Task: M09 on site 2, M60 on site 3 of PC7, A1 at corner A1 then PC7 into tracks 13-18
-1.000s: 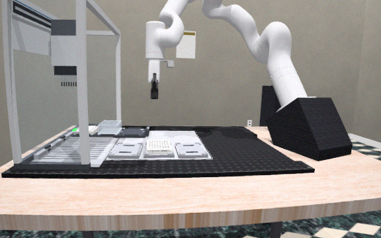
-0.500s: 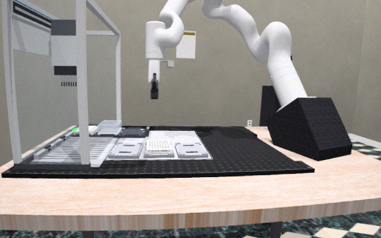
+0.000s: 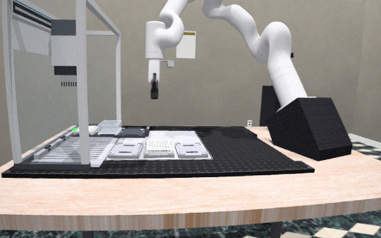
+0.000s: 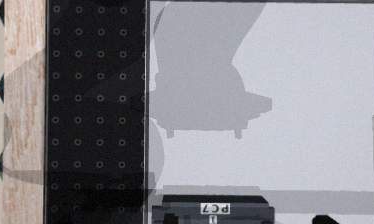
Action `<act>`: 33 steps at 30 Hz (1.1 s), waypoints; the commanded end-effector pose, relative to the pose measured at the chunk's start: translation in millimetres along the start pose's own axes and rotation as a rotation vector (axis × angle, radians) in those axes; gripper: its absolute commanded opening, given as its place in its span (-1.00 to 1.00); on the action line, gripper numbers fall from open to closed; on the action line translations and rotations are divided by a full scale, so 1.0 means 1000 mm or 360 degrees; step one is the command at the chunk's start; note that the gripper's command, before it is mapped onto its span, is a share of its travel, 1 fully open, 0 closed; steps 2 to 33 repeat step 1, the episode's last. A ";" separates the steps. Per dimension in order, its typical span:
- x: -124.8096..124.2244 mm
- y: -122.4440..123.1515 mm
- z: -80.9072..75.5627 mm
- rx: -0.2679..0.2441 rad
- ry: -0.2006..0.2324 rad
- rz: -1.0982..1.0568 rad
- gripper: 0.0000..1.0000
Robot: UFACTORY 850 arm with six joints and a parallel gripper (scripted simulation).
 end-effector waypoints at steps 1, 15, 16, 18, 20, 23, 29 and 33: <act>0.000 0.001 -0.001 -0.0002 0.0001 0.0001 0.63; 0.000 0.001 -0.001 -0.0002 0.0001 0.0001 0.63; 0.000 0.001 -0.001 -0.0002 0.0001 0.0001 0.63; 0.000 0.001 -0.001 -0.0002 0.0001 0.0001 0.63; 0.000 0.001 -0.001 -0.0002 0.0001 0.0001 0.63; 0.000 0.001 -0.001 -0.0002 0.0001 0.0001 0.63; 0.000 0.001 -0.001 -0.0002 0.0001 0.0001 0.63; 0.000 0.001 -0.001 -0.0002 0.0001 0.0001 0.63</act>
Point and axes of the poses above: the point where the finger pads meet when closed, its own z axis out along the fingers, its own x axis across the jaws, y = z × x, the point moved 9 cm from there along -z, back along the fingers, and after that the axes turned 12 degrees about z, right-handed, at the moved point
